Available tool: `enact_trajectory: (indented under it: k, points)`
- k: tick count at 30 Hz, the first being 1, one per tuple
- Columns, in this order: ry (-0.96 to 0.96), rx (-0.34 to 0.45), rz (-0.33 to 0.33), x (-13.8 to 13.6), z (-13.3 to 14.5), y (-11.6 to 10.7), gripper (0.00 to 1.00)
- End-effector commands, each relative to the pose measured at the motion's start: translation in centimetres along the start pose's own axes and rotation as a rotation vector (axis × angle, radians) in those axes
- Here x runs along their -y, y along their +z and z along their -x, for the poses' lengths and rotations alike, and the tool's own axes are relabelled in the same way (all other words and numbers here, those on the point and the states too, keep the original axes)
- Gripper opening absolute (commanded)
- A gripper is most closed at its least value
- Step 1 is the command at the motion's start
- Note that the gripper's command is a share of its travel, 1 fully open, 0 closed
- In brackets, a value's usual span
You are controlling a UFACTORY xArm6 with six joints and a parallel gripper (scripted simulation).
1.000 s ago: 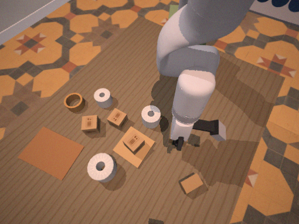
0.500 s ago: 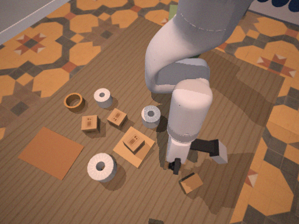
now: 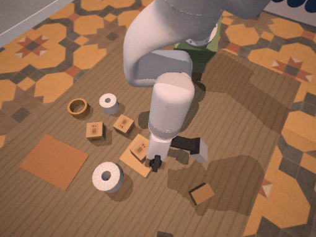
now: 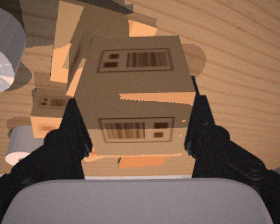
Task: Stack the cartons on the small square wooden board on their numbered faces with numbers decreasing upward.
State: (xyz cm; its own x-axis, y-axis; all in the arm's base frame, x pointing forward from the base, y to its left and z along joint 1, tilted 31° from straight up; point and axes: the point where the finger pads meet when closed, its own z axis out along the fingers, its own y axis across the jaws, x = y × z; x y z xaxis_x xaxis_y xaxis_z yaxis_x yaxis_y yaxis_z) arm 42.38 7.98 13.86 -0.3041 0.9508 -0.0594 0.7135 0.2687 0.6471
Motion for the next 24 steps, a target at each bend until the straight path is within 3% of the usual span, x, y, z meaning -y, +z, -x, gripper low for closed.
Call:
enact_trajectory:
  k: [1, 6, 14, 24]
  points:
    - [-0.006, -0.123, -0.128, 1.8, 4.2, -0.7, 0.00]
    - [-0.005, -0.098, -0.157, 2.8, 6.2, -1.0, 0.00]
    - [-0.005, -0.093, -0.162, 3.0, 6.6, -1.0, 0.00]
    - [-0.005, -0.094, -0.164, 3.3, 6.1, 3.5, 0.00]
